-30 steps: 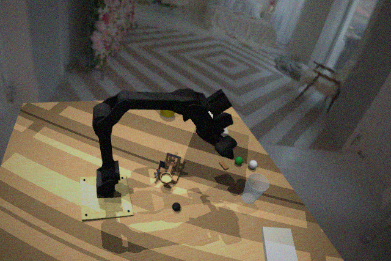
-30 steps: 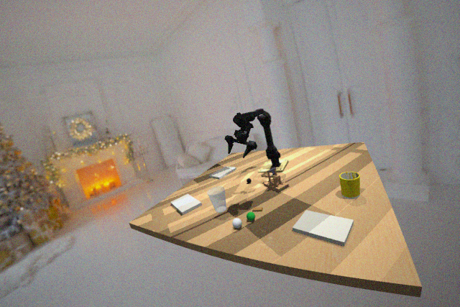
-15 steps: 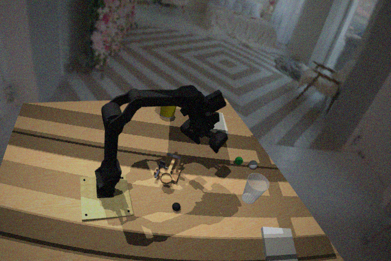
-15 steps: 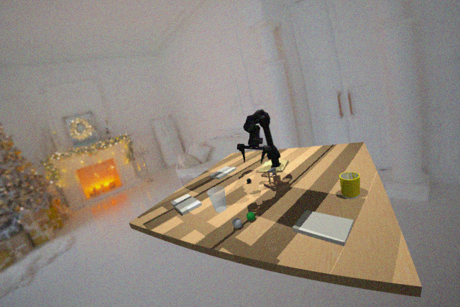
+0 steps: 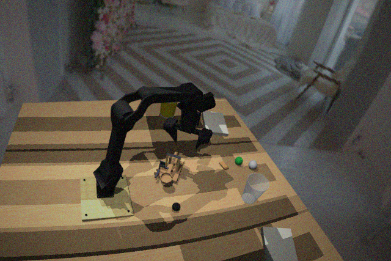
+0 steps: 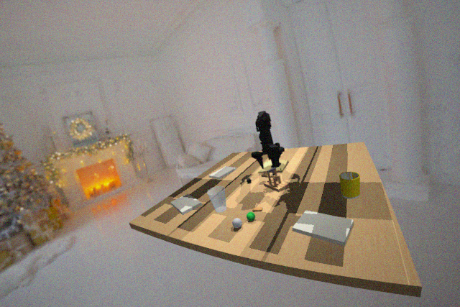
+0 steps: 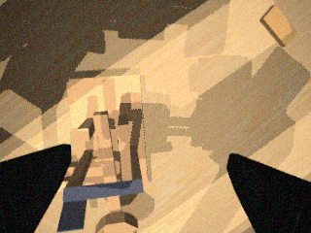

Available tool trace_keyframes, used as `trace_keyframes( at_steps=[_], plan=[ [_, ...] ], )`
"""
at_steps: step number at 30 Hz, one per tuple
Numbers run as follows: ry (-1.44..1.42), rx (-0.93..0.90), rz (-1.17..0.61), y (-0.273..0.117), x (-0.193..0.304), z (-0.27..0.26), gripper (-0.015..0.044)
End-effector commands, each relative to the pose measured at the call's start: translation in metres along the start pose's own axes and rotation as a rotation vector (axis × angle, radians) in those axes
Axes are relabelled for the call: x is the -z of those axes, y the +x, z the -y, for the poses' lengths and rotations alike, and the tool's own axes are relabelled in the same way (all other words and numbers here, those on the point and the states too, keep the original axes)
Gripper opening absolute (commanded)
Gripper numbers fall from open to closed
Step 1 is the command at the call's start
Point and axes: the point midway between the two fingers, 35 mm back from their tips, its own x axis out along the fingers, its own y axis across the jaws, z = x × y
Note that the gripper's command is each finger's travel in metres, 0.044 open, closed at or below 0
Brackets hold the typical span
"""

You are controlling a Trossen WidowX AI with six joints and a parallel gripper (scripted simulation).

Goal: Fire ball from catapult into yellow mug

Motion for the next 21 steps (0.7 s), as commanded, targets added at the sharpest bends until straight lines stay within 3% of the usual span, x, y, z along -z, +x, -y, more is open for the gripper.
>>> trace_keyframes(
  at_steps=[1,8,13,21],
  plan=[
    [-0.102,-0.079,-0.057,0.008,-0.004,-0.023,0.0440],
    [-0.136,-0.104,-0.078,0.012,-0.004,-0.032,0.0440],
    [-0.136,-0.104,-0.078,0.055,0.001,-0.036,0.0440],
    [-0.136,-0.104,-0.078,0.060,0.002,-0.037,0.0440]
  ],
)
